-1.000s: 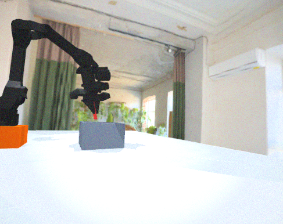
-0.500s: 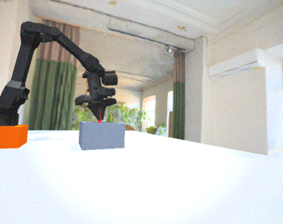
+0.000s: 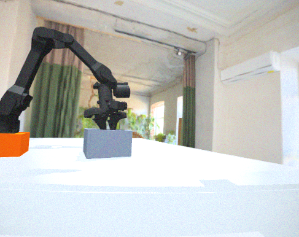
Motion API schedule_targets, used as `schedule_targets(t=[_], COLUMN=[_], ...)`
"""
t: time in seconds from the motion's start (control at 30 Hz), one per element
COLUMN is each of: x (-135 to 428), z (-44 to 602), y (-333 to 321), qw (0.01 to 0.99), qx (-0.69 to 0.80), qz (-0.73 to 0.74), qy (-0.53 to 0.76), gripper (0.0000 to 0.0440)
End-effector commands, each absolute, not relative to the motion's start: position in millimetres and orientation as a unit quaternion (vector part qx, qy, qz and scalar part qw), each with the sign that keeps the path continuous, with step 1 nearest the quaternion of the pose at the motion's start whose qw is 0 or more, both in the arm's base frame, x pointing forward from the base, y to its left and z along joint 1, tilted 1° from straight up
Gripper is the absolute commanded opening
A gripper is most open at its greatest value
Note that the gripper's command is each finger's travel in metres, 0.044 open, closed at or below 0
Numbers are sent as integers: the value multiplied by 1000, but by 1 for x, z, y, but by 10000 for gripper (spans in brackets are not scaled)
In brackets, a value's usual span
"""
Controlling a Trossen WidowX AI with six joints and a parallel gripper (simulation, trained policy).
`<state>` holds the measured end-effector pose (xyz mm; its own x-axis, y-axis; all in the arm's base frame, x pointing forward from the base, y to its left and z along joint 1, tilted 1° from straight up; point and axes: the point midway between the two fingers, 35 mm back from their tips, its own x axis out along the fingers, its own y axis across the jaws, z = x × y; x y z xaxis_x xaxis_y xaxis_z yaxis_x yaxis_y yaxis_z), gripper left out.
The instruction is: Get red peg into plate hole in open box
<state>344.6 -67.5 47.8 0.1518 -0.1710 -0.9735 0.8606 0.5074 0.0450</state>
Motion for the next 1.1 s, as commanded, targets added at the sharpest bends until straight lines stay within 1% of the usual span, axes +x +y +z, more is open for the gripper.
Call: schedule_targets(t=[0.0, 0.27, 0.7, 1.07], x=[354, 376, 409, 409], z=[48, 55, 77, 78], y=[-73, -89, -124, -125], qw=[690, 705, 738, 739], qx=[317, 308, 312, 312], qz=[-372, -369, -378, -378], qy=[533, 522, 464, 462], gripper=[276, 440, 440, 440])
